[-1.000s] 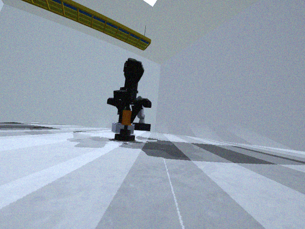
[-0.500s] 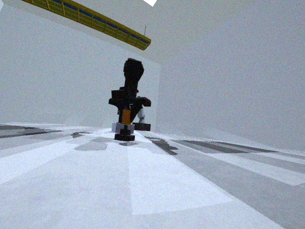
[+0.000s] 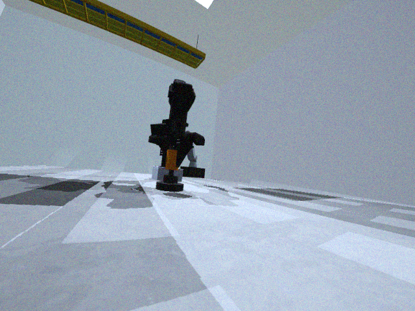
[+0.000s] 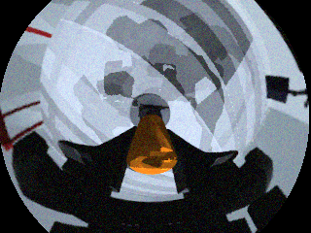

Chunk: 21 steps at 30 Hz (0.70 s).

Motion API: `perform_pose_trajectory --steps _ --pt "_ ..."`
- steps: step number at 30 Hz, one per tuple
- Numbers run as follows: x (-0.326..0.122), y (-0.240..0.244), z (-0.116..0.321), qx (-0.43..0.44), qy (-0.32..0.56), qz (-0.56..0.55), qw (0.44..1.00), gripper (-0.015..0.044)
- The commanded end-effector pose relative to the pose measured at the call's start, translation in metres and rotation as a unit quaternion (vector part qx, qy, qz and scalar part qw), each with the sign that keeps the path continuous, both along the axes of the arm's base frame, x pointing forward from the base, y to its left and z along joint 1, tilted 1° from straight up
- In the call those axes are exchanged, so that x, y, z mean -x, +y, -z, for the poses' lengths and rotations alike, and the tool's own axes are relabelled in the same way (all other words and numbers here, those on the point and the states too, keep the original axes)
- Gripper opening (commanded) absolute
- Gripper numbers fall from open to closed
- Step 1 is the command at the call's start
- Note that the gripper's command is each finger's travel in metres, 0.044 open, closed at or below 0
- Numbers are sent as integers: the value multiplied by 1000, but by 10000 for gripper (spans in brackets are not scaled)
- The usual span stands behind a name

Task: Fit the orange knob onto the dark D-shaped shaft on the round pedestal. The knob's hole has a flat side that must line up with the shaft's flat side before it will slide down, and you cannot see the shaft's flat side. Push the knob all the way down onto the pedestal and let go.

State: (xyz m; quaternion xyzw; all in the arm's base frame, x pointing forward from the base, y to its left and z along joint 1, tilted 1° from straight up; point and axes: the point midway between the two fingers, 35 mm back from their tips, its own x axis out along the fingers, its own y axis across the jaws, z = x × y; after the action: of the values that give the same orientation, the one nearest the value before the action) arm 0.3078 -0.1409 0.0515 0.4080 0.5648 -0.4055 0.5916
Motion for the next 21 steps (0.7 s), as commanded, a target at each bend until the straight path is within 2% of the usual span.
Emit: perform_pose_trajectory --steps 1,12,18,21 --pt "-2 -1 0 1 -3 3 1000 0" --pt "-4 -2 -4 1 -3 7 1000 0" --pt "-7 -3 -6 -2 -5 102 995 0" --pt "-8 -4 -6 -3 -5 107 994 0"
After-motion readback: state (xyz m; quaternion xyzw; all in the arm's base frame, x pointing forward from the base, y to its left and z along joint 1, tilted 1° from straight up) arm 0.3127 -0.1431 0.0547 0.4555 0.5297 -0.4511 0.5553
